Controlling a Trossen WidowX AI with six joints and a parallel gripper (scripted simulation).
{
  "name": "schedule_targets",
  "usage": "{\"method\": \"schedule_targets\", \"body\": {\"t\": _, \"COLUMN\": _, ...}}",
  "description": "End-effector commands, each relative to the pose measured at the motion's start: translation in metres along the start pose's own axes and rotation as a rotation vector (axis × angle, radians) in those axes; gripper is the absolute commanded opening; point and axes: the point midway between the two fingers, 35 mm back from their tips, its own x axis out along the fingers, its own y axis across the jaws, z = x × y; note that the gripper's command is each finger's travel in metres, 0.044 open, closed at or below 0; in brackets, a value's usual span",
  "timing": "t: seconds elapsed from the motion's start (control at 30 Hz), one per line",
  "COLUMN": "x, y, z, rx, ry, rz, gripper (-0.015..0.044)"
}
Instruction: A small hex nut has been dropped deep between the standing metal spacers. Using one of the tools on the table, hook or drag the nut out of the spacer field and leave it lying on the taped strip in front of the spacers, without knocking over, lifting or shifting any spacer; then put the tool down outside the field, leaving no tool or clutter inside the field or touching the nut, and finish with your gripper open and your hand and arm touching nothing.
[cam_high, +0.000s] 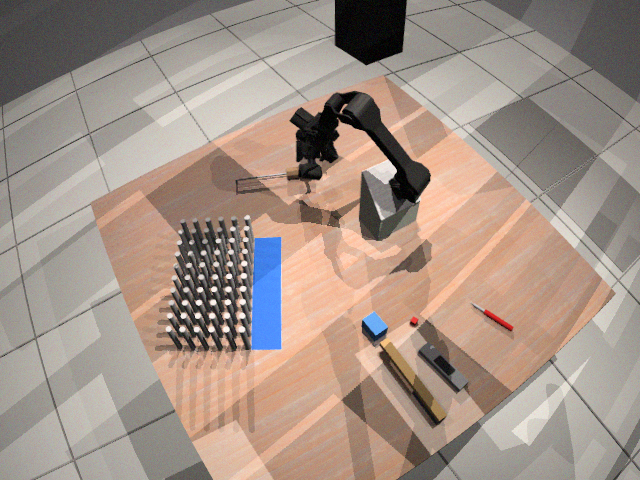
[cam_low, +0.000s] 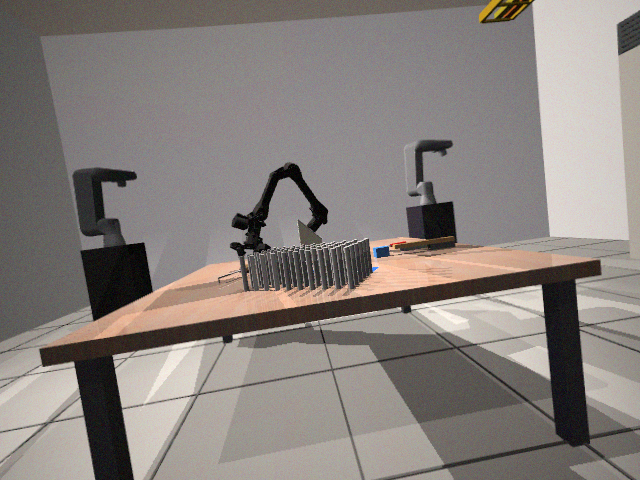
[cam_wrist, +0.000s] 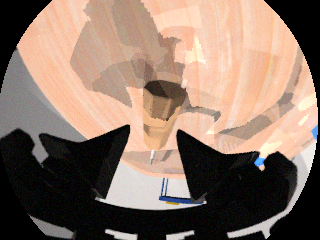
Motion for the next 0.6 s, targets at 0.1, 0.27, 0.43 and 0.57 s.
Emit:
{"method": "schedule_targets", "body": {"t": 0.1, "x": 0.0102, "y": -0.0038, "z": 0.0058, "rx": 0.003, "ry": 0.002, "rz": -0.006, "gripper": 0.0280}}
{"method": "schedule_targets", "body": {"t": 0.27, "x": 0.0146, "y": -0.0051, "z": 0.0085, "rx": 0.003, "ry": 0.002, "rz": -0.007, "gripper": 0.0280}}
{"method": "schedule_targets", "body": {"t": 0.43, "x": 0.0146, "y": -0.0051, "z": 0.0085, "rx": 0.003, "ry": 0.002, "rz": -0.007, "gripper": 0.0188}}
{"method": "schedule_targets", "body": {"t": 0.57, "x": 0.0146, "y": -0.0051, "z": 0.0085, "rx": 0.003, "ry": 0.002, "rz": -0.007, "gripper": 0.0161}}
